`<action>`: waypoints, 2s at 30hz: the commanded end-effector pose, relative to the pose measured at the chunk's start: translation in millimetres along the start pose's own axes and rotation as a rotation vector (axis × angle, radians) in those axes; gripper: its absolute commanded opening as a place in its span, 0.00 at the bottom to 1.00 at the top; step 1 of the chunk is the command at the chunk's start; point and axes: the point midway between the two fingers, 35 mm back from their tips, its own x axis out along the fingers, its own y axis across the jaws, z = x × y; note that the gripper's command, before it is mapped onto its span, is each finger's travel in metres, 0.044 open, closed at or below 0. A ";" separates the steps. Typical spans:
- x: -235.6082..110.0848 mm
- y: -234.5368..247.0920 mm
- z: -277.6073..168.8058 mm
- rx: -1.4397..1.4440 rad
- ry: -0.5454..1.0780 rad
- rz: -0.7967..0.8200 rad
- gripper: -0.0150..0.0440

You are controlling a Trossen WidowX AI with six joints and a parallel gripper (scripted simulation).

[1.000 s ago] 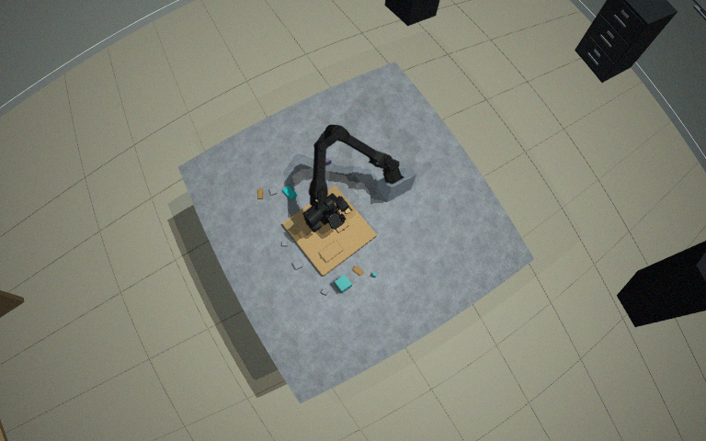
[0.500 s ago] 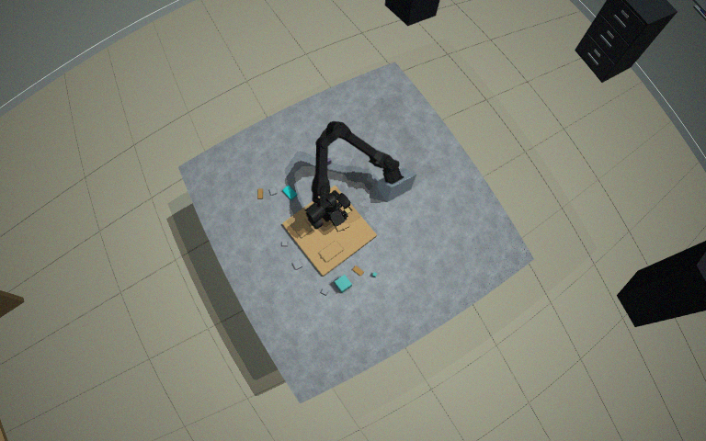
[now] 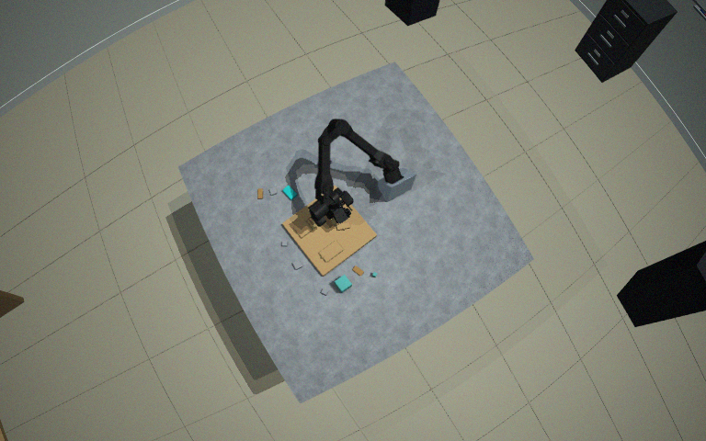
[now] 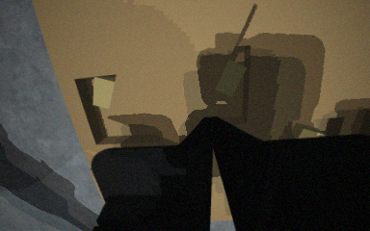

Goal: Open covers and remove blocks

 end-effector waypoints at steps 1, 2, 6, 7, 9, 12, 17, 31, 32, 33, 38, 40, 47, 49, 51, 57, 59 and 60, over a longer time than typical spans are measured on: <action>1.2 8.1 0.2 -0.007 0.004 0.005 0.25; 1.2 8.3 0.3 -0.007 0.004 0.005 0.25; 1.2 11.0 0.9 -0.008 0.004 0.005 0.25; 1.2 12.1 1.2 -0.008 0.004 0.005 0.25; 1.2 14.6 1.8 -0.008 0.003 0.005 0.25; 1.2 18.5 2.7 -0.008 0.003 0.006 0.25; 1.2 25.0 4.1 -0.008 0.003 0.006 0.25; 1.2 37.5 9.7 -0.009 0.003 0.006 0.25; 1.2 38.7 10.3 -0.009 0.003 0.006 0.25; 1.2 39.8 10.9 -0.009 0.003 0.006 0.25; 1.2 45.8 13.9 -0.009 0.003 0.007 0.25; 1.3 47.9 15.0 -0.009 0.003 0.007 0.25; 1.2 51.5 18.3 -0.009 0.002 0.007 0.25; 1.2 53.4 20.1 -0.010 0.002 0.007 0.25; 1.2 55.3 21.9 -0.010 0.002 0.007 0.25; 1.2 61.2 27.3 -0.010 0.002 0.007 0.25; 1.2 63.2 29.0 -0.010 0.002 0.007 0.25; 1.2 64.0 29.6 -0.010 0.002 0.007 0.25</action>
